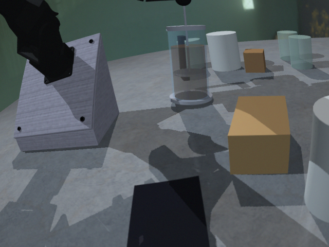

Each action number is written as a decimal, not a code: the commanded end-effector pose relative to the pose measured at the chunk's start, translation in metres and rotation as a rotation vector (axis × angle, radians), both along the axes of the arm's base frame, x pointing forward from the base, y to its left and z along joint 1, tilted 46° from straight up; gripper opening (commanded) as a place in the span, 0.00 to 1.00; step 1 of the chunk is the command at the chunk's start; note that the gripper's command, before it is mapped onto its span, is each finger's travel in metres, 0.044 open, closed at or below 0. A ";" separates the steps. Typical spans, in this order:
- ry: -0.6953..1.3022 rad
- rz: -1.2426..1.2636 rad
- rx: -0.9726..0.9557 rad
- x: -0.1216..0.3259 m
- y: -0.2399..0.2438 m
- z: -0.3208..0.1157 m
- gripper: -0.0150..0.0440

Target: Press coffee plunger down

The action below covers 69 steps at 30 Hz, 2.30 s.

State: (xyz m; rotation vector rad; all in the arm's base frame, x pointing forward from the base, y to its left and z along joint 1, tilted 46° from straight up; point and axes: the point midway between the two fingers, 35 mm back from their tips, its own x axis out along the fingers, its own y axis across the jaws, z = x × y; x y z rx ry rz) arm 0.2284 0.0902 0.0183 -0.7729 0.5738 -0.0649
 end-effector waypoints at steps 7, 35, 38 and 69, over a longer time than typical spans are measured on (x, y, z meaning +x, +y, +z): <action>0.035 -0.004 -0.036 0.000 -0.020 -0.019 0.46; 0.033 -0.005 -0.036 0.009 -0.016 -0.022 0.46; 0.033 -0.005 -0.036 0.009 -0.016 -0.023 0.46; 0.027 0.026 -0.029 0.011 -0.002 -0.015 1.00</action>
